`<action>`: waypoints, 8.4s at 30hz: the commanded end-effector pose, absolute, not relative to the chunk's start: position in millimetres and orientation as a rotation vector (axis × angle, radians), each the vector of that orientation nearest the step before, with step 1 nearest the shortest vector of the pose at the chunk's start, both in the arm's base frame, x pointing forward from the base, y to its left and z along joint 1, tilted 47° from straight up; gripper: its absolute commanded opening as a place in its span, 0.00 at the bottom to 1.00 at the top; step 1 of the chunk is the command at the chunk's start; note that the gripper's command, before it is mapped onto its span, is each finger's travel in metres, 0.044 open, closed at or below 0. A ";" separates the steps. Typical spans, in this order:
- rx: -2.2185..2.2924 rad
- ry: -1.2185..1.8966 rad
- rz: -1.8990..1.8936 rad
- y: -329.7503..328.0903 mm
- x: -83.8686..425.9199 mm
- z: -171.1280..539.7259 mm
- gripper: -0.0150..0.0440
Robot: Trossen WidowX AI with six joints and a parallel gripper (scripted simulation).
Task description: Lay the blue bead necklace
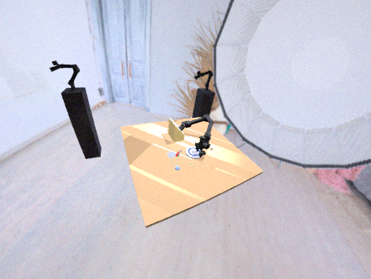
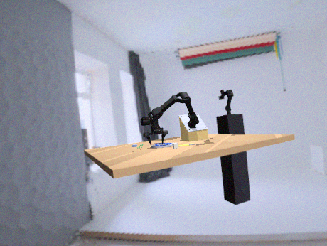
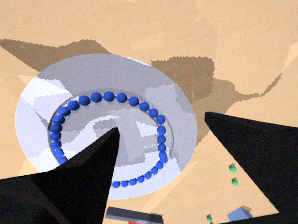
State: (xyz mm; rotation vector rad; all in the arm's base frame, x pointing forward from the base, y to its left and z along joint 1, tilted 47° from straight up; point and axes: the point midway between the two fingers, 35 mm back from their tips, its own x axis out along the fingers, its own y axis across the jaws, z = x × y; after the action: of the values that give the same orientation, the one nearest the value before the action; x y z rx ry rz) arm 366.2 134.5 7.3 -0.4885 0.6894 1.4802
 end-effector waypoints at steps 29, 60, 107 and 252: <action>-0.415 0.752 1.433 110.8 367.4 13.2 0.46; -0.416 0.756 1.440 131.1 364.8 -4.2 0.25; -0.409 0.759 1.439 130.5 369.4 -5.9 0.25; -0.427 0.750 1.443 105.0 365.1 -31.2 0.48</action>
State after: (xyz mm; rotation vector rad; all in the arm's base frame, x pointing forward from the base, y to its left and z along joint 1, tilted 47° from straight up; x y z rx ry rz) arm 365.0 105.0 -31.8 -0.4263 0.7510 1.4430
